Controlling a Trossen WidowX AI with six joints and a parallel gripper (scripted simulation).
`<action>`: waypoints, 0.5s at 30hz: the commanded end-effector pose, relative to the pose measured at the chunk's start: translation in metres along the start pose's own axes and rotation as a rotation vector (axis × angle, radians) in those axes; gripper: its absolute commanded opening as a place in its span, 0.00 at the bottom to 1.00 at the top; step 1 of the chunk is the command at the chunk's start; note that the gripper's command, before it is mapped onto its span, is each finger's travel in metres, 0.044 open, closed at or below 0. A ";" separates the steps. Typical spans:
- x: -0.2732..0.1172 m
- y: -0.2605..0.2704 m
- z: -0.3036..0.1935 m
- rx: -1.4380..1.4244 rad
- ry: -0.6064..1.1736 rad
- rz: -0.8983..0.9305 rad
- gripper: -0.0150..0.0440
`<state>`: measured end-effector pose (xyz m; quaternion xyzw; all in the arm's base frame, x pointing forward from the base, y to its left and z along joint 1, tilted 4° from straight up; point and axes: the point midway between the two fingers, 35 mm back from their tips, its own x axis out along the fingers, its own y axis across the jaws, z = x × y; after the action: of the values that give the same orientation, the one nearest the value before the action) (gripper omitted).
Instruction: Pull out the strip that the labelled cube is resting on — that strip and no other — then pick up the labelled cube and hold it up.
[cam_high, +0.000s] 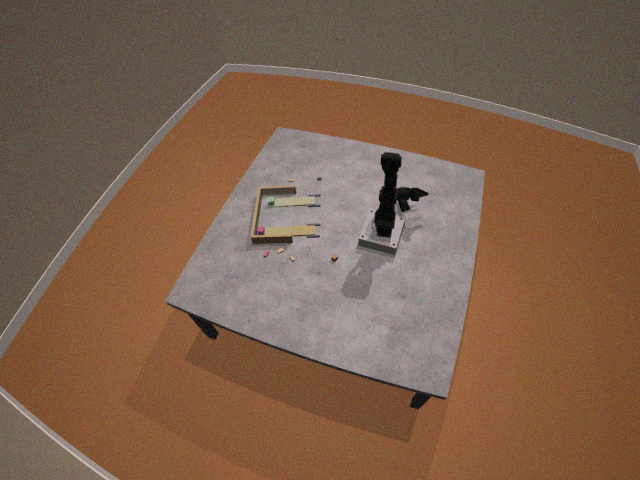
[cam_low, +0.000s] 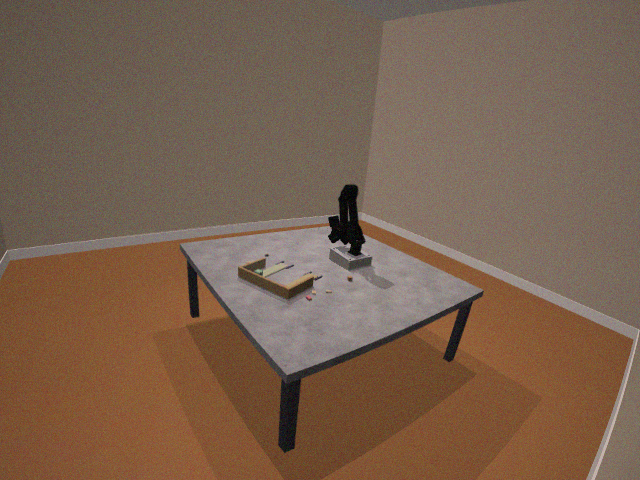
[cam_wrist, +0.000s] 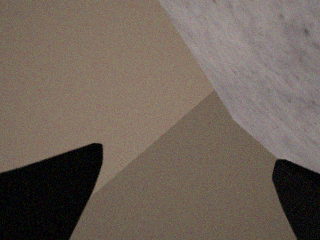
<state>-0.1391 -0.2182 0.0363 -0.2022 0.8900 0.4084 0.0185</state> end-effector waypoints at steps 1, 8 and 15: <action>-0.001 -0.002 -0.002 -0.014 0.006 -0.009 0.93; -0.049 -0.068 -0.060 -0.541 0.316 -0.307 0.93; -0.143 -0.117 -0.106 -1.093 0.813 -0.468 0.93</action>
<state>0.0111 -0.3093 0.0432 -0.4780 0.5211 0.6610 -0.2513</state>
